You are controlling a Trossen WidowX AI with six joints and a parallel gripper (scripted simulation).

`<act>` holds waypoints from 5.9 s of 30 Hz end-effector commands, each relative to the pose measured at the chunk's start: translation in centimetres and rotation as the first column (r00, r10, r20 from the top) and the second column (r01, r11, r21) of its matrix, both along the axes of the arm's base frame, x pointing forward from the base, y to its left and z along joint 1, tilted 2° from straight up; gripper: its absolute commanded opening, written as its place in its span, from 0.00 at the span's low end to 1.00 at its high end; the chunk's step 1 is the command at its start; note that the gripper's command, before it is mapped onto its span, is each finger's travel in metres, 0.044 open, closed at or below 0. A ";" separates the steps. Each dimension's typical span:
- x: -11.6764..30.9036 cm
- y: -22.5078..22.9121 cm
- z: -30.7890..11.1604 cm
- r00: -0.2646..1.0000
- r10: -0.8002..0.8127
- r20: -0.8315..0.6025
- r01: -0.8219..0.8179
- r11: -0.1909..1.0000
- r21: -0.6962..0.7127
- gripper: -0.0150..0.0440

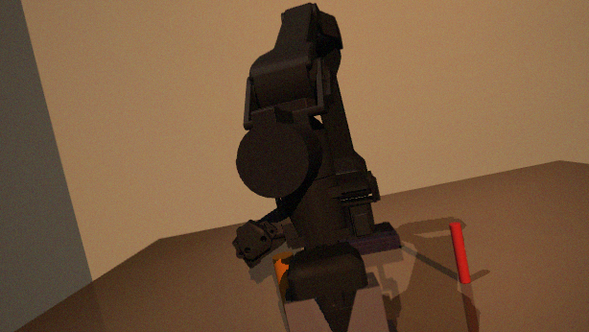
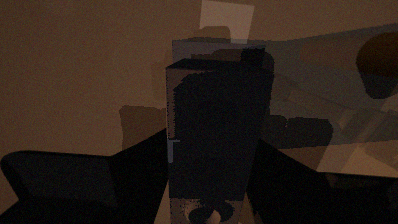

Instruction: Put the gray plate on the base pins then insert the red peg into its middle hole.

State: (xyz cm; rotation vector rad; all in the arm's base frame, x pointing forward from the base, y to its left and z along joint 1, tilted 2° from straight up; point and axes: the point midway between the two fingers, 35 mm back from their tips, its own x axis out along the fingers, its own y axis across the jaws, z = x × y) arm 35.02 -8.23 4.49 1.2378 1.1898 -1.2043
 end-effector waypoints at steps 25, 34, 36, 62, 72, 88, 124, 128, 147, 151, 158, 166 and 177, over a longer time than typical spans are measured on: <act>-0.1 0.0 -0.9 1.000 0.001 -0.006 -0.001 1.000 0.001 0.70; -0.1 0.0 -0.9 1.000 0.001 -0.006 -0.001 1.000 0.001 1.00; -0.1 0.0 -0.6 1.000 0.001 -0.005 -0.001 1.000 0.000 1.00; -4.6 12.0 11.5 0.970 0.241 -0.014 -0.241 0.970 0.008 1.00; -10.6 18.0 11.0 0.914 0.405 -0.015 -0.405 0.914 0.014 1.00; -10.7 17.8 6.1 0.914 0.405 -0.015 -0.405 0.914 0.014 1.00; -10.8 17.8 0.7 0.914 0.405 -0.015 -0.405 0.914 0.014 0.96; -10.8 17.8 0.7 0.914 0.405 -0.015 -0.405 0.914 0.014 0.78; -10.8 17.8 0.7 0.914 0.405 -0.015 -0.405 0.914 0.014 0.25; -10.8 17.8 0.7 0.914 0.405 -0.015 -0.405 0.914 0.014 0.25; -10.6 17.9 1.5 0.914 0.405 -0.015 -0.405 0.914 0.014 0.25; -10.3 17.9 4.0 0.914 0.405 -0.015 -0.405 0.914 0.014 0.25; -10.0 17.9 7.5 0.914 0.405 -0.014 -0.405 0.914 0.014 0.25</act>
